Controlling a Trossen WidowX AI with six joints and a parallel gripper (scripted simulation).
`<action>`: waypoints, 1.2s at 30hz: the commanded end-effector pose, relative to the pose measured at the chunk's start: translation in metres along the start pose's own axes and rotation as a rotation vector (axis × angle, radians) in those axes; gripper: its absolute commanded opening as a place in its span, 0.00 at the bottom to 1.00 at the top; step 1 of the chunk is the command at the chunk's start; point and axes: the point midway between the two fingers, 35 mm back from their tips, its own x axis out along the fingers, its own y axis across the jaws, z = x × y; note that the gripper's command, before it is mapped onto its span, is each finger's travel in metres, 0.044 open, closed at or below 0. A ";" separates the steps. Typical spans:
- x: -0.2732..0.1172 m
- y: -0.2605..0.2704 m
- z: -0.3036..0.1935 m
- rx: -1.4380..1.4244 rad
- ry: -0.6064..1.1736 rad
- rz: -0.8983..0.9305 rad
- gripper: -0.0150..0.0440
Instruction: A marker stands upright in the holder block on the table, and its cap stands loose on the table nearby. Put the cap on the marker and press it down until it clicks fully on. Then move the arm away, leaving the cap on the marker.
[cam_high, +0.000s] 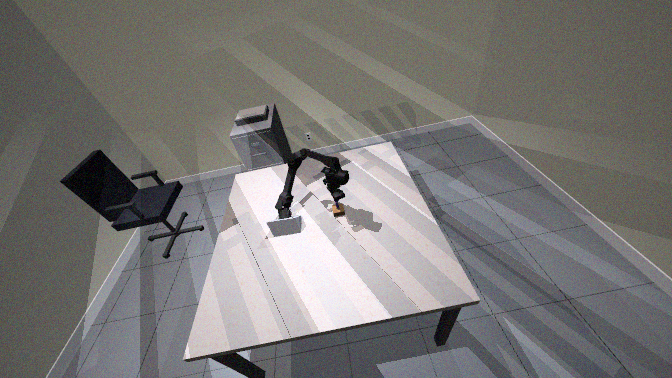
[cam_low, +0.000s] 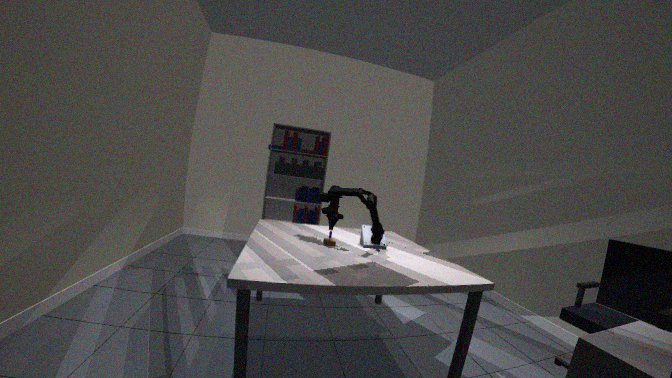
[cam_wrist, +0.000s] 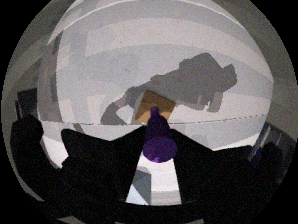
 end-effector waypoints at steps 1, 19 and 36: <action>0.009 0.001 0.000 0.005 0.002 0.006 0.25; 0.038 0.001 0.000 0.005 0.001 0.007 0.25; 0.050 0.002 -0.001 0.004 0.000 0.009 0.25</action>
